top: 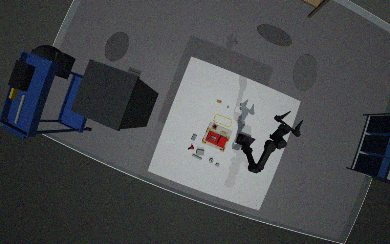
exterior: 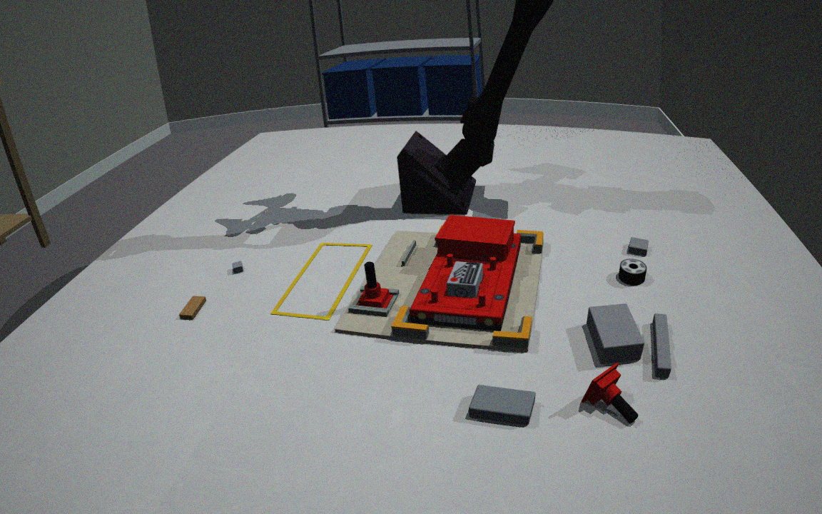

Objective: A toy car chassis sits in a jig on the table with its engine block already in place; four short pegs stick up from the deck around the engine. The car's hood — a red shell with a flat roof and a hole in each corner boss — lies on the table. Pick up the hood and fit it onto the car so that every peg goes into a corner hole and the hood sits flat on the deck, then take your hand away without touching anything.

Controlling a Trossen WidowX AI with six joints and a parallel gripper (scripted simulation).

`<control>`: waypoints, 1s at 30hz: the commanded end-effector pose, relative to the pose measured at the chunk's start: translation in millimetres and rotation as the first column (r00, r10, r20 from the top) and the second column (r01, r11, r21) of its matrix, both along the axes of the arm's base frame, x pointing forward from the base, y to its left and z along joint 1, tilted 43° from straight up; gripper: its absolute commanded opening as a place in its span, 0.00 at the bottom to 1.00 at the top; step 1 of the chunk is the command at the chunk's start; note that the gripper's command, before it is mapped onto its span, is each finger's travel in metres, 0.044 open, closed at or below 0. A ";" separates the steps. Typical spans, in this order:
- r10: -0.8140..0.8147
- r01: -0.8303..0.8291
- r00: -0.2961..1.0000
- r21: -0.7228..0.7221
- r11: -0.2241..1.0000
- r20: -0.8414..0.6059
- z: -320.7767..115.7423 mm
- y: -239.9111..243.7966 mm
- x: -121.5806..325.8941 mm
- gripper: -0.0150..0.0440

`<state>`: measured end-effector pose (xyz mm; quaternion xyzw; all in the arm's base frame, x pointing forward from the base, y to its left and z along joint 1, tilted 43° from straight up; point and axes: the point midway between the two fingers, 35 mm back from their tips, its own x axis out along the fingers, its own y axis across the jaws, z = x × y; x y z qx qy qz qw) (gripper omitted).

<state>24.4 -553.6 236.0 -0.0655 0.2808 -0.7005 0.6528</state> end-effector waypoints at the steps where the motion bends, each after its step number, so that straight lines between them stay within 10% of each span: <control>1: 0.008 -0.008 1.000 0.006 1.000 -0.005 -1.1 0.6 2.4 1.00; 14: 0.651 -0.518 0.734 0.462 0.720 -0.192 -77.7 91.7 160.2 1.00; 30: 0.982 -0.615 -0.178 0.772 -0.162 0.064 -135.7 310.8 261.2 1.00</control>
